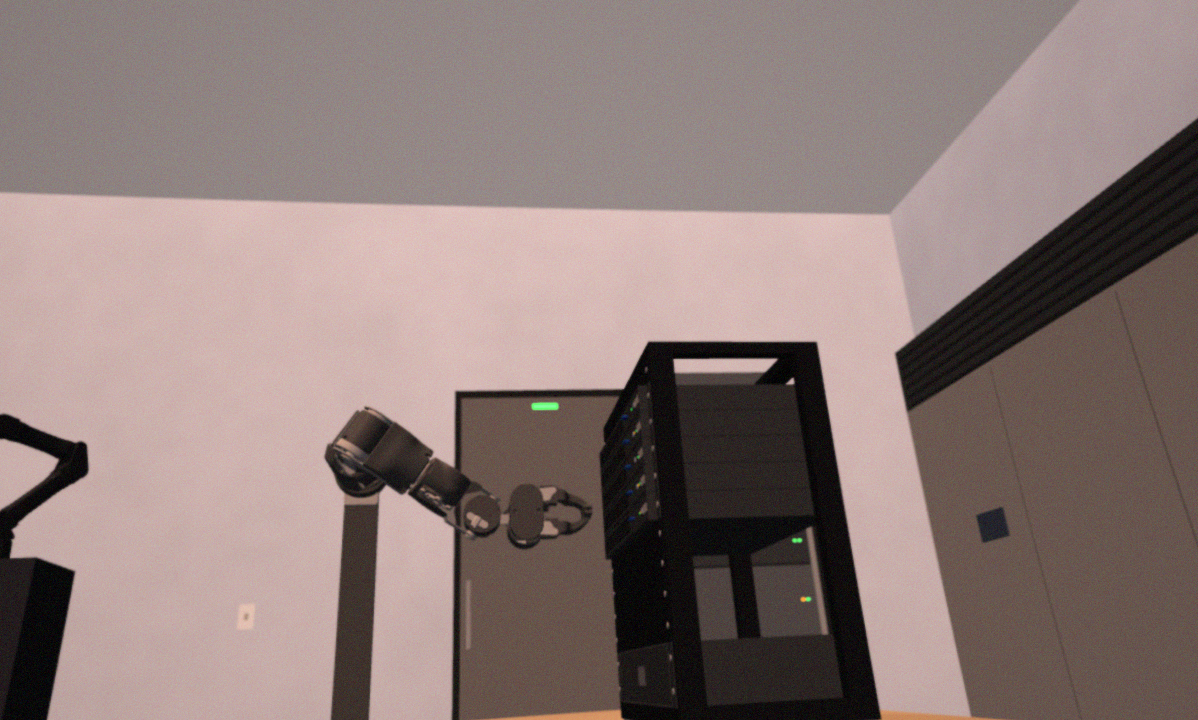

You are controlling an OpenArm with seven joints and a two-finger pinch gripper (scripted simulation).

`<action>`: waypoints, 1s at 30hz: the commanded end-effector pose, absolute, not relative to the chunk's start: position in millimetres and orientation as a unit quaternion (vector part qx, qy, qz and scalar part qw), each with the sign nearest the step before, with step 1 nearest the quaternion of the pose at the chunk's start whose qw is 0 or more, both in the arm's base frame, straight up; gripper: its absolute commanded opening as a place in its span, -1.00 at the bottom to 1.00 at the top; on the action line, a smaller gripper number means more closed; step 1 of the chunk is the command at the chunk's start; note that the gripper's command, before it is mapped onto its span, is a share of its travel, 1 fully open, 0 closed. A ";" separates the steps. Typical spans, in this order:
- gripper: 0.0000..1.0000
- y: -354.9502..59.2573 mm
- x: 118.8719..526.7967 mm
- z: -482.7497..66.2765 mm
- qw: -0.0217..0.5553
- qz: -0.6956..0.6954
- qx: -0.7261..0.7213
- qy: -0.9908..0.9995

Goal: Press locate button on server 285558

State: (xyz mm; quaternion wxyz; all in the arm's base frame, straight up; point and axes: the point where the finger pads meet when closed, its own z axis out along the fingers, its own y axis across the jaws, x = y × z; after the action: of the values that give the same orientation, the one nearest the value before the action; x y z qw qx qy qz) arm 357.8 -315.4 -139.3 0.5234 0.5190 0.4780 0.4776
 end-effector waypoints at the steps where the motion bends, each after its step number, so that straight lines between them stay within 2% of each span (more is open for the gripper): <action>1: -1.00 -314.9 360.5 -137.8 0.522 0.479 0.518 0.480; 30: -1.00 -315.8 372.2 -137.7 0.522 0.479 0.518 0.480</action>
State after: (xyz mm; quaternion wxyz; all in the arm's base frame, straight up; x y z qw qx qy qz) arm 371.1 -316.4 -139.6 0.5224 0.5191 0.4798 0.4768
